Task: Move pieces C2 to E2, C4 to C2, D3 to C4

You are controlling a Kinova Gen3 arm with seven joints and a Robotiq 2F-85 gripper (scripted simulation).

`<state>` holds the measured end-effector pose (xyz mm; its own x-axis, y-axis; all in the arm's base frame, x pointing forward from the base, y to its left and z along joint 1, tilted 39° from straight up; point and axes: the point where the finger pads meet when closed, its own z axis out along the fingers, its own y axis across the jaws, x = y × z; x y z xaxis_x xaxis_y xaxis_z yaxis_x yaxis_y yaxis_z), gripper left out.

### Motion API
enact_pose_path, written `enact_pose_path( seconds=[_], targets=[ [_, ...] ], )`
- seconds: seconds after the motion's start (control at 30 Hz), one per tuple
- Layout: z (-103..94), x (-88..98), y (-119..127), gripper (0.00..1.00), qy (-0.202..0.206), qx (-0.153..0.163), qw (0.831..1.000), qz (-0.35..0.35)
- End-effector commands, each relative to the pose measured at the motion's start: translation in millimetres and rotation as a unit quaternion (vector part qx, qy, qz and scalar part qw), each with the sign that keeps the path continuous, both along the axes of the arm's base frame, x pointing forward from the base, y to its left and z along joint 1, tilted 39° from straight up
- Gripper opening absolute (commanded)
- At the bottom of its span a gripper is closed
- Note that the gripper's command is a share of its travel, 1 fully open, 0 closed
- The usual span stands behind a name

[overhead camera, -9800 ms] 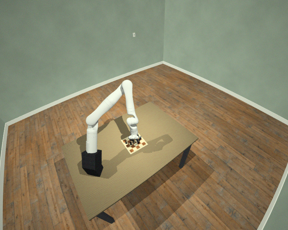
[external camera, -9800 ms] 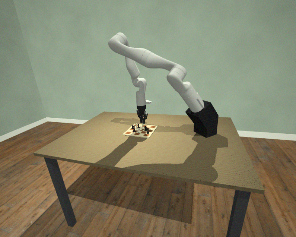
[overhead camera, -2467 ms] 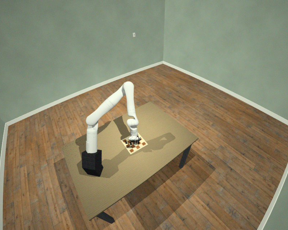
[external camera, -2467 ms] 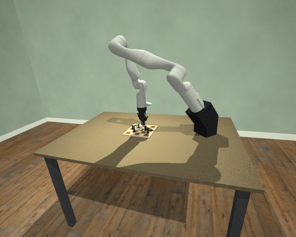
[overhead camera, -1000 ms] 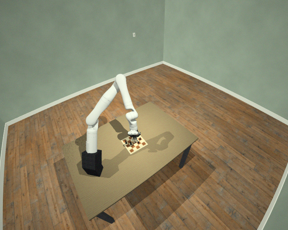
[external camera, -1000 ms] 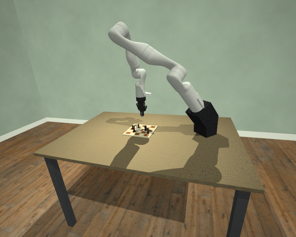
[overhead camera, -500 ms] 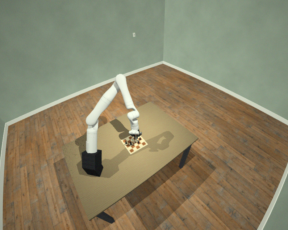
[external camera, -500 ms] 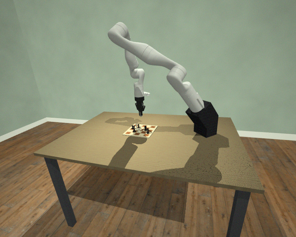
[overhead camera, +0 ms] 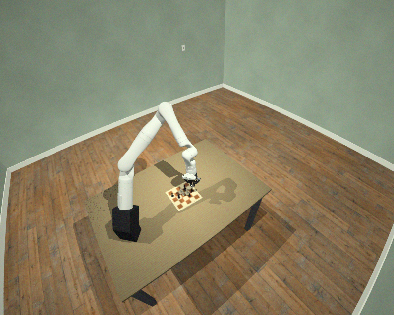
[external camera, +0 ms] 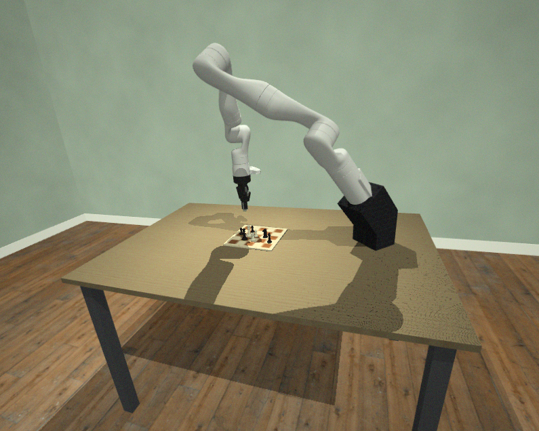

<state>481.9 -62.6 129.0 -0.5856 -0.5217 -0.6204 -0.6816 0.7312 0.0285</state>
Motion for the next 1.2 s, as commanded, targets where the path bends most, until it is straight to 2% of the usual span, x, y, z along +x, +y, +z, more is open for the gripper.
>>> enact_pose_path(
  seconds=[0.0, 0.7, 0.9, 1.17],
  targets=[
    [3.6, 5.9, 2.6, 0.00, -0.003, -0.001, 1.000, 0.003],
    [1.1, 7.7, 4.1, 0.00, -0.003, -0.001, 1.000, 0.003],
    [-11.2, 15.2, 11.1, 0.00, -0.003, -0.001, 1.000, 0.003],
    [-39.8, 32.4, 27.2, 0.00, -0.003, -0.001, 1.000, 0.003]
  ],
)
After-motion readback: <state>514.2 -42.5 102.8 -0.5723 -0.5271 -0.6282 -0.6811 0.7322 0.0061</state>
